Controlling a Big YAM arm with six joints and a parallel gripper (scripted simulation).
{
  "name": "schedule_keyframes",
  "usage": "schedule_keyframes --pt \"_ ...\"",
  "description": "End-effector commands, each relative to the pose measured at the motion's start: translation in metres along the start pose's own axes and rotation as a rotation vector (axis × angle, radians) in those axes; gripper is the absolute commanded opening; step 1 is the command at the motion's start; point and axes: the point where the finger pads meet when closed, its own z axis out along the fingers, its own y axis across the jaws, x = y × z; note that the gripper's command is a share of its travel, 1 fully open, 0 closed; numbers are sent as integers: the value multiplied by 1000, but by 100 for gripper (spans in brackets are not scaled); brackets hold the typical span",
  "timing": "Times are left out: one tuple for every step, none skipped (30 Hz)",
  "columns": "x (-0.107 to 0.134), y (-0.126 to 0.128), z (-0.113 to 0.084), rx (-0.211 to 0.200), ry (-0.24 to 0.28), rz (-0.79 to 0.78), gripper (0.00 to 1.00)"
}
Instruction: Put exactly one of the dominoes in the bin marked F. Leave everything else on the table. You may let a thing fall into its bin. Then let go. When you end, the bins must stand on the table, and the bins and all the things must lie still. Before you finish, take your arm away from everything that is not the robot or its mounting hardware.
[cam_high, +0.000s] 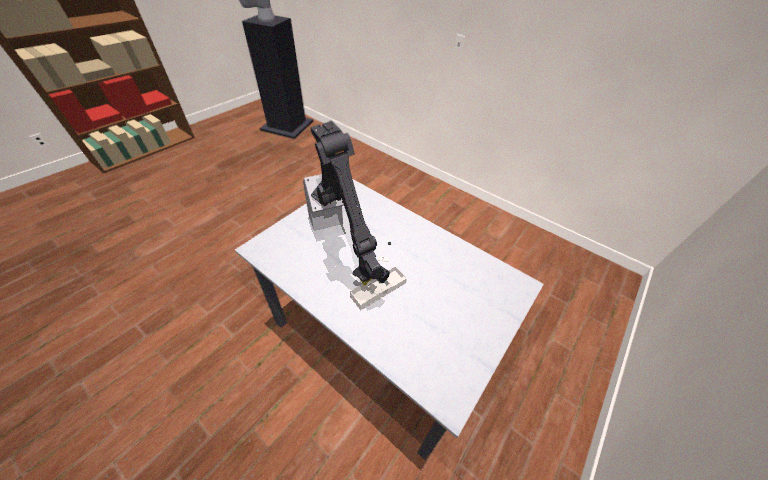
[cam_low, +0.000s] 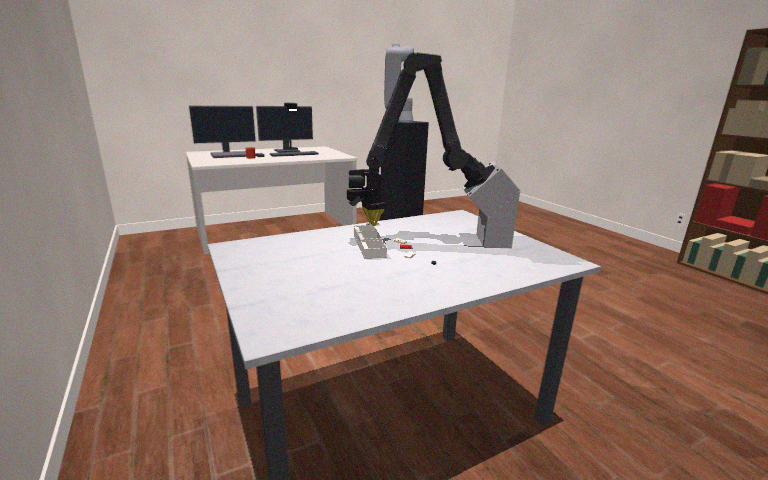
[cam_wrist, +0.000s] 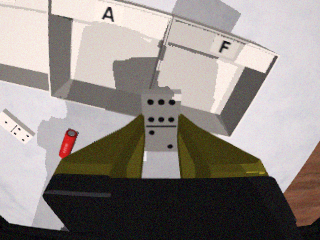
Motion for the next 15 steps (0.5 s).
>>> schedule_keyframes --pt "-15 -26 -1 12 -5 157 21" --pt "-17 -32 -1 9 -6 185 21" --pt "-18 -38 -1 7 -7 214 21" --pt "-19 -44 -2 5 -7 243 21" --pt "-19 -47 -2 5 -7 273 21" --pt "-19 -47 -2 6 -6 305 21" --pt "-22 -41 -2 4 -7 338 21" --pt "-24 -38 -2 6 -7 370 21" --pt "-24 -38 -2 10 -7 400 21" --pt "-22 -37 -1 11 -6 429 21" --pt "-18 -35 0 11 -4 456 21" --pt "-18 -34 0 11 -4 483 21" --pt "-18 -34 0 11 -4 483 21" --pt "-18 -34 0 11 -4 483 21" --pt "-14 -44 0 14 -4 551 21"
